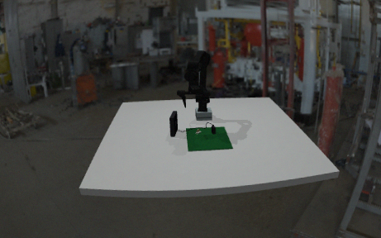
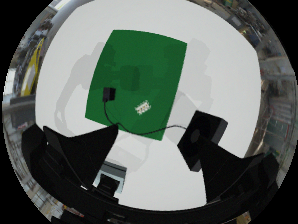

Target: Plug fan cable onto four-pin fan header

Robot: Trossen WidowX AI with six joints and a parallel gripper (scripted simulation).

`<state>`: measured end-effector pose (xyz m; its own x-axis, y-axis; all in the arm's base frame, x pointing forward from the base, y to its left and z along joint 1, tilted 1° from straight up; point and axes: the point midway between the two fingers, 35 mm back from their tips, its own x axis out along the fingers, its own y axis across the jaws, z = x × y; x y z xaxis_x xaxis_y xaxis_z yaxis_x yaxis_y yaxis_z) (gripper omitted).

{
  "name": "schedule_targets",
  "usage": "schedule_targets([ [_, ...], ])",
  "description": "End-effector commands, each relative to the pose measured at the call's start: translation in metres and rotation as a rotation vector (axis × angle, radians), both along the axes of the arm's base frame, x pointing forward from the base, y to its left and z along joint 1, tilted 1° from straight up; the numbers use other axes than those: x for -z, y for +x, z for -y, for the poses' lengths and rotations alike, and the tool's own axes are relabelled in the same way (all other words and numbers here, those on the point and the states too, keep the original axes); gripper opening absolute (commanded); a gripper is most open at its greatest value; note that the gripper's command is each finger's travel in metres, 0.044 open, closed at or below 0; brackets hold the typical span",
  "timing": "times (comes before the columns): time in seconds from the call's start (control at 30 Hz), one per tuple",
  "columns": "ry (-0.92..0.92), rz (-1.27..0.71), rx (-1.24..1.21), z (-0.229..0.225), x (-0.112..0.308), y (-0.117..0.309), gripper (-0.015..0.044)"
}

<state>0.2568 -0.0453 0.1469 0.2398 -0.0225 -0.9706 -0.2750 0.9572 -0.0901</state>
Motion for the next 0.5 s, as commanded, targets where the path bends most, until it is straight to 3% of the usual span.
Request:
schedule_targets([
  [0.0,0.038,-0.087,-0.004,-0.047,-0.002,0.013,0.0440],
  [0.2,0.044,-0.210,-0.001,-0.120,-0.005,0.016,0.0440],
  [0.47,0.043,-0.213,0.000,-0.124,0.017,0.020,0.0440],
])
